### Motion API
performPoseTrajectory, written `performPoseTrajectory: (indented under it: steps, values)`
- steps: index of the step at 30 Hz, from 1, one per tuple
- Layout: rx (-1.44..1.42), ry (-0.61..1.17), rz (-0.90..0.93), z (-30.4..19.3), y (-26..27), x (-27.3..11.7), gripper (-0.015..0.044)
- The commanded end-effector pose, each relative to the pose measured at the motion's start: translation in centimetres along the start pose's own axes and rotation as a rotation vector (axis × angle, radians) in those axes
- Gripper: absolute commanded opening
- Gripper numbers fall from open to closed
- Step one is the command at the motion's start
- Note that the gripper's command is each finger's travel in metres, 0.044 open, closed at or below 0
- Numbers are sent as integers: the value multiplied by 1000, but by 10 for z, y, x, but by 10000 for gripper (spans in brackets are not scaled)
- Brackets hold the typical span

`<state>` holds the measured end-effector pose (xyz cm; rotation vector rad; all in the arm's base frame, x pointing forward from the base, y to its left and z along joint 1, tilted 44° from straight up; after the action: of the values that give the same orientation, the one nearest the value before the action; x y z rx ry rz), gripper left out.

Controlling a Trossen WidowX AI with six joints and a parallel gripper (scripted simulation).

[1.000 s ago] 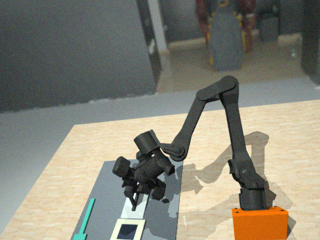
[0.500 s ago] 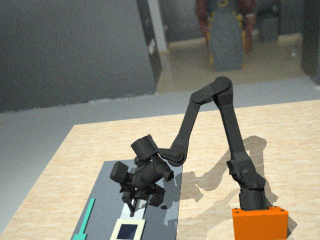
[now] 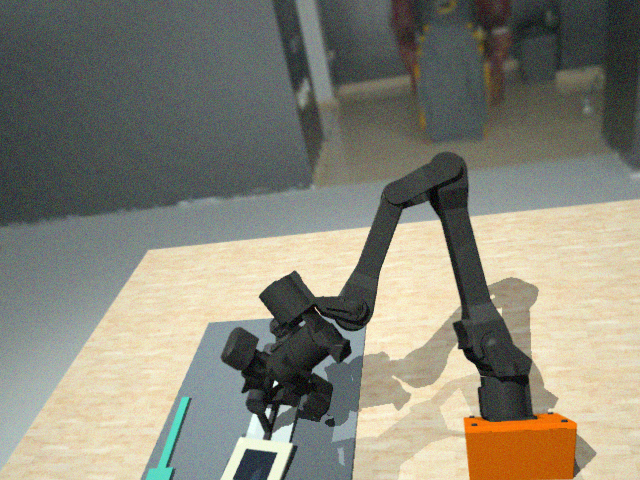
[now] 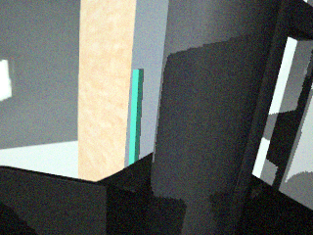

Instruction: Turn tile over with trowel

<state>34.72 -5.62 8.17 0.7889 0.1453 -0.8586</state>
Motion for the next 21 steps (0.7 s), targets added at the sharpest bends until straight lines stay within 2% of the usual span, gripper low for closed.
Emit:
performPoseTrajectory:
  steps: [1,21]
  values:
    - [38,21,34,1,17,-8,0]
    - [41,23,33,-31,41,-30,0]
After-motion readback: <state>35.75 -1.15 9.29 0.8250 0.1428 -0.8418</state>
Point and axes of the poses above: the point midway between the two fingers, 35 mm back from their tips, its own x axis out along the fingers, its own y axis across the jaws, z = x × y, the point moved 3 cm from there along -x, back along the fingers, and after that the axes turned 1 degree about x, right-handed, at the moved point
